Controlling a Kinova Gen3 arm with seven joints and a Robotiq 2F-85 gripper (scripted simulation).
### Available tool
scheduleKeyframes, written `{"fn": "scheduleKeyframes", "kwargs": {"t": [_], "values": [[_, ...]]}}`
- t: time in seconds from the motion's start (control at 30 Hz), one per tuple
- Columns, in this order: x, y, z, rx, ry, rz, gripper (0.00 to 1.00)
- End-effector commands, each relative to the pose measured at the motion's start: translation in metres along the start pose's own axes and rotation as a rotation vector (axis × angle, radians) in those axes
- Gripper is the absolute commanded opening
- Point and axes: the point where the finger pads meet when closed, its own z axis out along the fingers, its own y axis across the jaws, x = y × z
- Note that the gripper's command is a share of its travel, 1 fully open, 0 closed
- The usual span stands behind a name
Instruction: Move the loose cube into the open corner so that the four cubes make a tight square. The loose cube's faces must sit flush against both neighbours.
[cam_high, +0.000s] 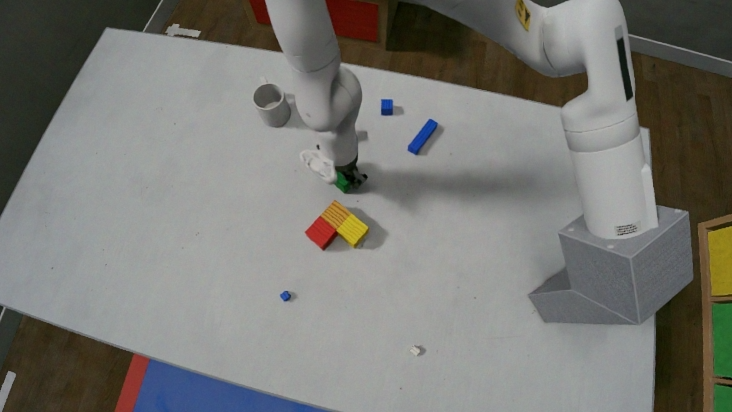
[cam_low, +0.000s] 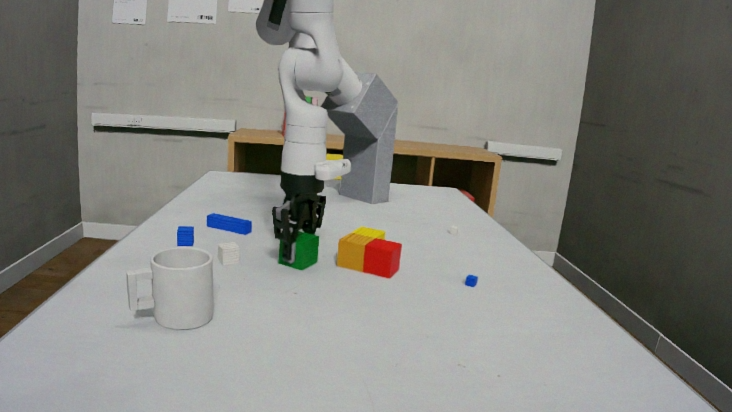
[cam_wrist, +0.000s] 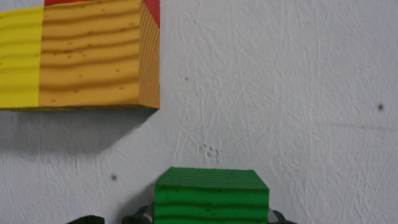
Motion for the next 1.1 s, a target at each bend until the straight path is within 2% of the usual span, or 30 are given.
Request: {"fn": "scheduleKeyframes", "kwargs": {"t": [0.0, 0.47, 0.97, 1.07], "values": [[0.001, 0.001, 0.000, -0.003, 0.001, -0.008, 0.10], [-0.001, 0.000, -0.015, -0.002, -0.001, -0.008, 0.10], [-0.001, 0.000, -0.051, -0.002, -0.002, -0.008, 0.10], [-0.001, 0.000, -0.053, -0.002, -0.001, -0.008, 0.10]]}}
